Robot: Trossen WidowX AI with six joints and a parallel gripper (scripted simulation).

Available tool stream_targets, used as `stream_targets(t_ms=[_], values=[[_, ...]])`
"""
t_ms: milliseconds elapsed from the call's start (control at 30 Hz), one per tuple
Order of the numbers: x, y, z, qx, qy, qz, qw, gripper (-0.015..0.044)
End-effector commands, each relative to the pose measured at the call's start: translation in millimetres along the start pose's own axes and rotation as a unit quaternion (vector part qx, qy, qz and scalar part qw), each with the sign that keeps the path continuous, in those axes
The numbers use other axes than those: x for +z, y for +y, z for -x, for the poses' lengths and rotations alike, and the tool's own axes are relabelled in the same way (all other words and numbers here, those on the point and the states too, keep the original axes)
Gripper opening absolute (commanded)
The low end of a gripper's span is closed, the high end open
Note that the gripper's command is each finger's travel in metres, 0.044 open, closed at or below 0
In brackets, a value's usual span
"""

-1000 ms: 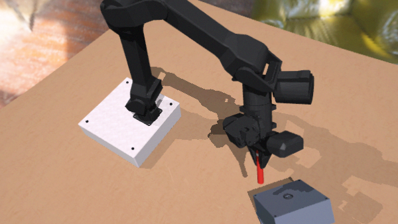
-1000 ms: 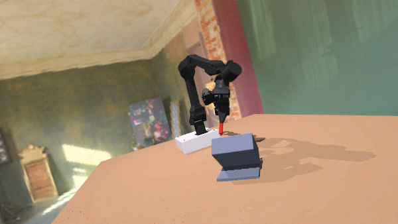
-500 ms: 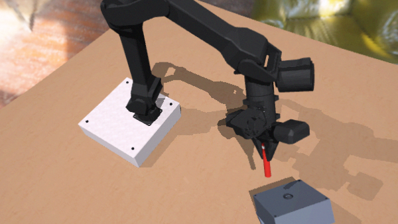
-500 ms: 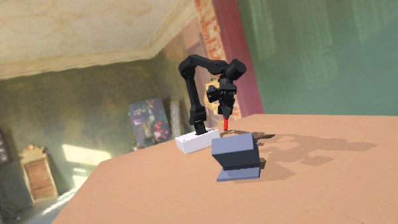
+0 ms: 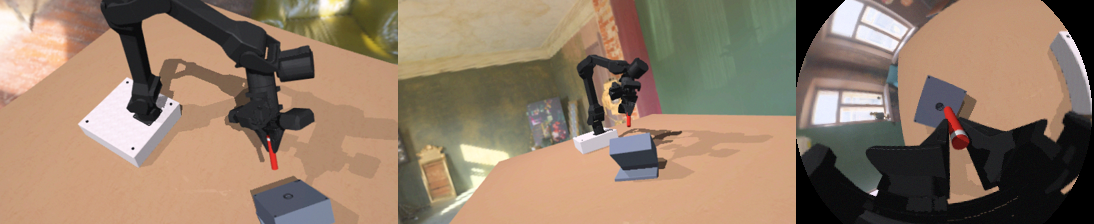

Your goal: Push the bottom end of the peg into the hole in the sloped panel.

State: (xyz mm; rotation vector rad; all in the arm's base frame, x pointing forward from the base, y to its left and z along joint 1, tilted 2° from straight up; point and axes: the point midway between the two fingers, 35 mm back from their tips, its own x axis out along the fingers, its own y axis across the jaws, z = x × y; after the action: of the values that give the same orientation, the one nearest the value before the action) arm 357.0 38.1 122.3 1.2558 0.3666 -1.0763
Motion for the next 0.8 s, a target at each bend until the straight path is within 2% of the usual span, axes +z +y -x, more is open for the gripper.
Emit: stream_targets(t_ms=[0,767], values=[[-2,2,3,0.010,0.000,0.007,1.000,0.0000],[-10,7,-34,0.029,0.001,0.025,0.999,0.0000]])
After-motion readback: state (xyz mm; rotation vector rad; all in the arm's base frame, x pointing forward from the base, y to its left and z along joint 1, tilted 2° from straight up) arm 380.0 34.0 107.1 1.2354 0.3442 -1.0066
